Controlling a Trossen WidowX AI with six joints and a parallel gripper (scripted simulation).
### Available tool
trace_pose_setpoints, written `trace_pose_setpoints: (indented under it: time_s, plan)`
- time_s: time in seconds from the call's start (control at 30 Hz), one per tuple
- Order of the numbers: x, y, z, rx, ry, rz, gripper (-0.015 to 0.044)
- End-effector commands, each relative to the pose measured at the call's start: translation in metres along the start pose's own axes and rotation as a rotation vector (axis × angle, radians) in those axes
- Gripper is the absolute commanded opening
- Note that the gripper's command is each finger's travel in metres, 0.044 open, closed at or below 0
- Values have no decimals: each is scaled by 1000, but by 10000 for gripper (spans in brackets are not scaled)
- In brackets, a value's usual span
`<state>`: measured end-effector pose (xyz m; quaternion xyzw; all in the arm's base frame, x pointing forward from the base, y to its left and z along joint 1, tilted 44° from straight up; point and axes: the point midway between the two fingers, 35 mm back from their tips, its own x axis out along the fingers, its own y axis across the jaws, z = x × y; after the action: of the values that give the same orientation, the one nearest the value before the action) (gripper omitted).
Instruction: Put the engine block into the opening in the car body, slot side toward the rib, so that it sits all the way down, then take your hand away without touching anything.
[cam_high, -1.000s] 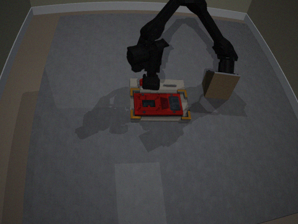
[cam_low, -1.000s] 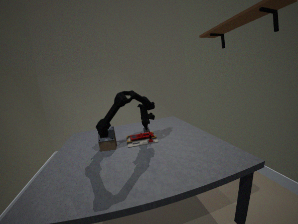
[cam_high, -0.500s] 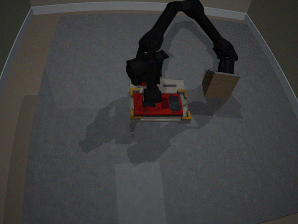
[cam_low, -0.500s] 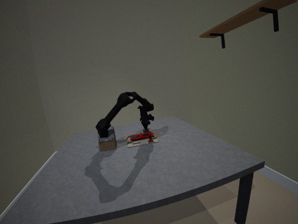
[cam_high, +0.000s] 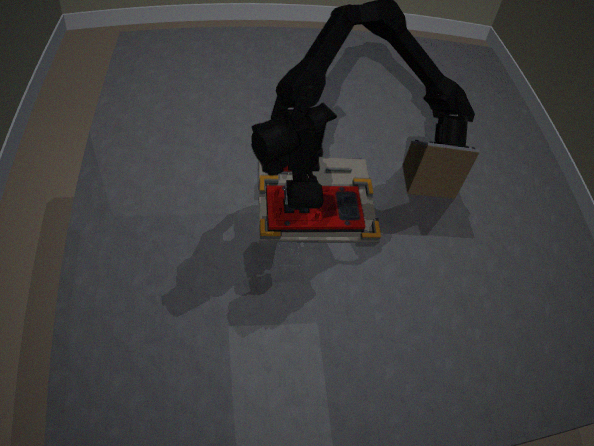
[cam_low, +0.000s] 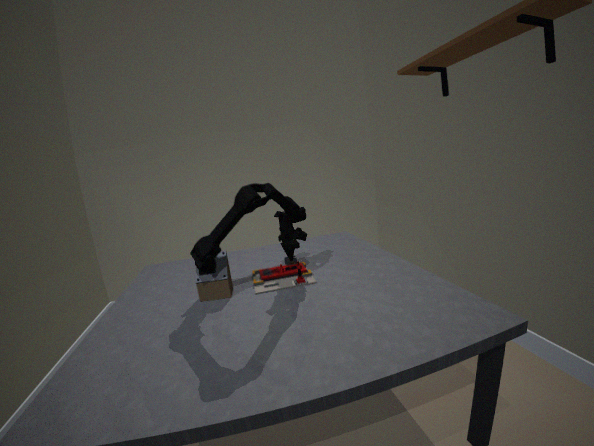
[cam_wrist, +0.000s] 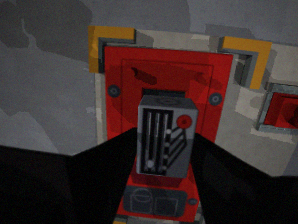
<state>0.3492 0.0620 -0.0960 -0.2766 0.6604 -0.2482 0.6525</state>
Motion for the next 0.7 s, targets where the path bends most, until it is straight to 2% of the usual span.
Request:
trace_pose_setpoints:
  time_s: [0.0,0.67]
  plan:
    - [1,1,-1,-4,4,4,159]
    - [1,2,-2,6,4,4,159]
